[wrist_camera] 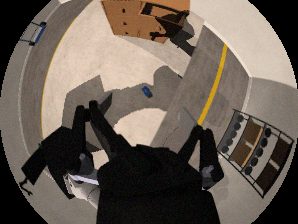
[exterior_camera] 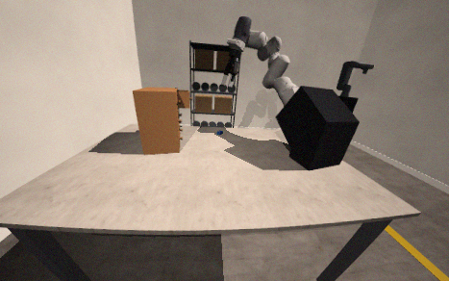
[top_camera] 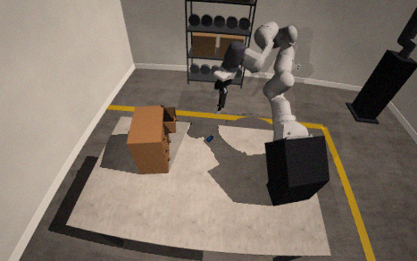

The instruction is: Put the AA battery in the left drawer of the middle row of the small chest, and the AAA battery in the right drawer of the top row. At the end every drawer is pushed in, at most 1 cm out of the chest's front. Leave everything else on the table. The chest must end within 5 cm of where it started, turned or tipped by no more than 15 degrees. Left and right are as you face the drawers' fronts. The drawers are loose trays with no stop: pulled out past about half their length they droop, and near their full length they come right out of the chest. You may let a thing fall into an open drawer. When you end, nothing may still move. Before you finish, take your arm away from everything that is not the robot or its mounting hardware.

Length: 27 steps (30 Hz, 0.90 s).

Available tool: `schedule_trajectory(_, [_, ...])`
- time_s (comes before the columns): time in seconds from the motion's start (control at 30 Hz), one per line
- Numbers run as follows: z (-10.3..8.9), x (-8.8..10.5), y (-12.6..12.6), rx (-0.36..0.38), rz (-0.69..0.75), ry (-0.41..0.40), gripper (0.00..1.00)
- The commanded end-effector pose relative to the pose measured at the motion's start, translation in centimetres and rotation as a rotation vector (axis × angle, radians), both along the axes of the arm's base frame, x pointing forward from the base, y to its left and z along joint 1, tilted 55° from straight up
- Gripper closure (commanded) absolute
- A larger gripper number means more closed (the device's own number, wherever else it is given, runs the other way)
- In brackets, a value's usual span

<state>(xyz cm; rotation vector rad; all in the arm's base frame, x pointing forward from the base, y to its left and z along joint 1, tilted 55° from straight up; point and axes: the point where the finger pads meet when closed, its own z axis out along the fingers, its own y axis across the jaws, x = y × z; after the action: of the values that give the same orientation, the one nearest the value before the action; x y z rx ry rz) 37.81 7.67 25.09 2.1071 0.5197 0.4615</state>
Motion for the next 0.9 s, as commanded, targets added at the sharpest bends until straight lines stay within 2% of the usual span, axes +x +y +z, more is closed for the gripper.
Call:
schedule_trajectory(0.0, [-0.8,2.2,1.4,0.066,0.133,-0.082,0.00])
schedule_trajectory(0.1, [-1.5,3.6,0.9,0.090,0.233,-0.146,0.00])
schedule_trajectory(0.17, [-1.5,3.6,0.9,0.090,0.233,-0.146,0.00])
schedule_trajectory(0.5, [-2.9,6.9,-0.1,0.141,0.459,-0.292,0.00])
schedule_trajectory(0.87, [-3.8,8.9,-0.7,0.173,0.597,-0.380,0.00])
